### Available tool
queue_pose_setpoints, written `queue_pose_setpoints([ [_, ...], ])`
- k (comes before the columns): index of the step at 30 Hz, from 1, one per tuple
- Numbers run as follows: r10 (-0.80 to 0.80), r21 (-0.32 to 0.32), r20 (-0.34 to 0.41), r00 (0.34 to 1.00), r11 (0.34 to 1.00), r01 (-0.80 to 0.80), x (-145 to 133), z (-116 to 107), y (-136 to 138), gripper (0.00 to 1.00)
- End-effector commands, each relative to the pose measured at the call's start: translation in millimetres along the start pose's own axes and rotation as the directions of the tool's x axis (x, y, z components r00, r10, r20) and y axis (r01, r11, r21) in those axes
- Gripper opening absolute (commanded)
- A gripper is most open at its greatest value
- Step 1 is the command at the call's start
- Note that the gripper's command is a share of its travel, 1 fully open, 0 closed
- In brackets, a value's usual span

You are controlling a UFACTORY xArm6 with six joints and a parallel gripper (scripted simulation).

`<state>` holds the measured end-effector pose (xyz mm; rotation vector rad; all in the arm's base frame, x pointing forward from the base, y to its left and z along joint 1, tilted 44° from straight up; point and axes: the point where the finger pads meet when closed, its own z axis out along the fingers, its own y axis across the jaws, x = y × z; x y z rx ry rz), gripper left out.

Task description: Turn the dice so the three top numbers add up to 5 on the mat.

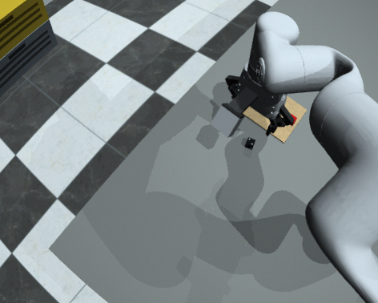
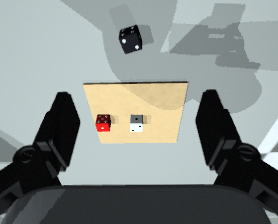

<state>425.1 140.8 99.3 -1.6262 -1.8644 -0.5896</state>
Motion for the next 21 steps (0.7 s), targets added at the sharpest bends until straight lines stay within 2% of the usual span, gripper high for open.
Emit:
queue_pose_setpoints([
  [1,-0.174,-0.01,-0.006,0.985,0.985,0.174,0.0,1.0,0.4,1.0],
  [8,-0.345,-0.011,-0.004,0.939,0.939,0.345,-0.2,3.6,-0.5,1.0],
  [13,-0.477,-0.012,-0.002,0.879,0.879,0.477,-0.4,5.6,-1.2,1.0],
  [16,-0.493,-0.012,-0.002,0.87,0.87,0.493,-0.4,5.9,-1.3,1.0],
  [17,-0.562,-0.012,-0.001,0.827,0.827,0.562,-0.5,7.1,-1.7,1.0],
  [21,-0.626,-0.012,0.0,0.78,0.78,0.626,-0.6,8.2,-2.1,1.0],
])
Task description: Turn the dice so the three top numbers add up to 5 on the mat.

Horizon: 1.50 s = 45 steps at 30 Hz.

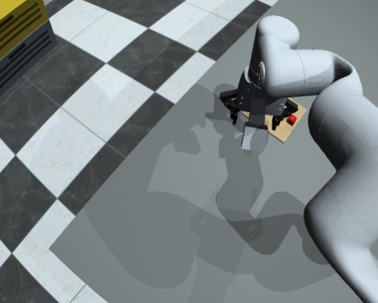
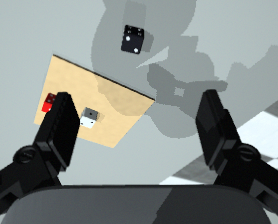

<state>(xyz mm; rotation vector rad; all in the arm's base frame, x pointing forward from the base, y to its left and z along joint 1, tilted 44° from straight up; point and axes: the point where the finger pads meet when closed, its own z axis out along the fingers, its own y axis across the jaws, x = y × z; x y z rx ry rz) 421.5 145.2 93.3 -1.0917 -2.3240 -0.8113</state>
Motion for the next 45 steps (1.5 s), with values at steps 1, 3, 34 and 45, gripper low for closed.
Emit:
queue_pose_setpoints([
  [1,-0.173,-0.012,0.0,0.985,0.985,0.173,0,1,0,1.0],
  [3,-0.227,-0.012,0.001,0.974,0.974,0.227,0,2,0,1.0],
  [34,-0.862,-0.006,0.009,0.507,0.507,0.862,1,13,-5,1.0],
  [45,-0.944,-0.004,0.01,0.329,0.329,0.944,1,16,-6,1.0],
])
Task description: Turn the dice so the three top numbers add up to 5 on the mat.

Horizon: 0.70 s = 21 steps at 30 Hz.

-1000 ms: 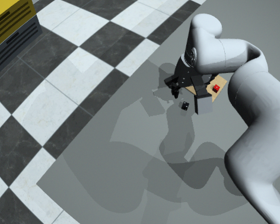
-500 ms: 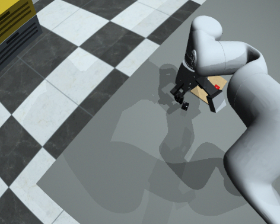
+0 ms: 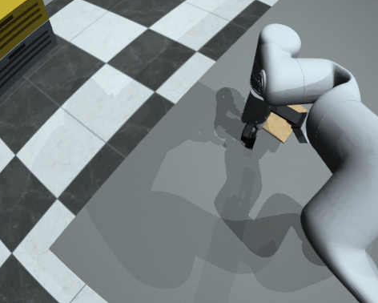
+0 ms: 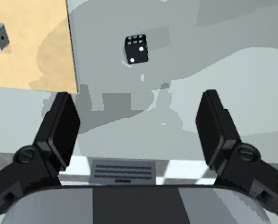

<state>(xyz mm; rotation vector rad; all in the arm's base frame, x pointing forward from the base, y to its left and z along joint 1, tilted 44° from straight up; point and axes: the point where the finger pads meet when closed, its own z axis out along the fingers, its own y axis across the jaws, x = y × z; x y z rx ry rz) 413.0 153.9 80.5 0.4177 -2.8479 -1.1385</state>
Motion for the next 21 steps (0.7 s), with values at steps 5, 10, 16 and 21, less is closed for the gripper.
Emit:
queue_pose_setpoints([
  [5,-0.082,-0.004,0.009,0.997,0.997,0.082,-0.7,-0.2,-0.1,1.0],
  [10,-0.083,-0.004,0.009,0.996,0.997,0.083,-0.7,-0.2,-0.1,0.36],
  [16,-0.083,-0.004,0.009,0.996,0.997,0.083,-0.7,-0.2,-0.1,0.36],
  [21,-0.083,-0.004,0.009,0.996,0.997,0.083,-0.7,-0.2,-0.1,0.36],
])
